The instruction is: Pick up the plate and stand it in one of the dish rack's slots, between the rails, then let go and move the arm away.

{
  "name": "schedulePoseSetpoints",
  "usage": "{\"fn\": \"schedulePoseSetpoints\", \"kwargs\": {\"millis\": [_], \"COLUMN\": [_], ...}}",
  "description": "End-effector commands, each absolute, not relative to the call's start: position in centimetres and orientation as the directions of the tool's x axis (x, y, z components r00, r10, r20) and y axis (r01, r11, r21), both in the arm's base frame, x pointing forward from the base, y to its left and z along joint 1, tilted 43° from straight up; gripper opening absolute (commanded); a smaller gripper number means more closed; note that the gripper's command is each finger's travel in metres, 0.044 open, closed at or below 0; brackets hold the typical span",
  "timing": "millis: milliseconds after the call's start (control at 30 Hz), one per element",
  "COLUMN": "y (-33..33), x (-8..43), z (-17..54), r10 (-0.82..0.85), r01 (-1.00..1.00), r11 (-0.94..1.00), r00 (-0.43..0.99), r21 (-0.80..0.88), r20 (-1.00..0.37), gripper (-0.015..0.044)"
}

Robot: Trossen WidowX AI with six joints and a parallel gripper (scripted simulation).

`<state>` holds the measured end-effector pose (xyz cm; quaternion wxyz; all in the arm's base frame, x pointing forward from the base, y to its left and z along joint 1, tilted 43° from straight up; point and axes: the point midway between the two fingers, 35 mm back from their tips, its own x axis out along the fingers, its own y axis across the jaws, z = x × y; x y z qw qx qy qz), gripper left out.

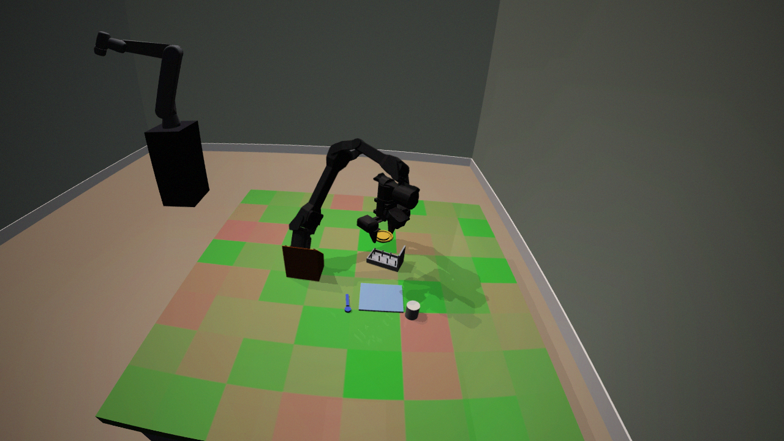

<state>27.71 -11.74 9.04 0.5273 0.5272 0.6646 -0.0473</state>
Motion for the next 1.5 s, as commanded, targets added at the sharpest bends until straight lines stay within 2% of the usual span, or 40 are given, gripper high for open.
{"fn": "schedulePoseSetpoints", "kwargs": {"millis": [0,467,967,1200,1467], "y": [-10.4,-5.0,0.4,0.7,1.3], "x": [27.5,25.6,22.3,22.1,21.9], "z": [10.4,14.5,17.7,17.5,14.6], "r10": [0.653,0.658,0.672,0.664,0.540], "r01": [0.824,0.987,0.918,0.914,0.962], "r11": [0.356,0.006,-0.354,-0.358,-0.244], "r00": [0.119,0.119,0.116,0.107,0.030], "r21": [0.441,0.163,-0.179,-0.189,-0.123], "r20": [-0.748,-0.743,-0.731,-0.740,-0.841], "gripper": [0.0000,0.0000,0.0000,0.0000,0.0000]}}
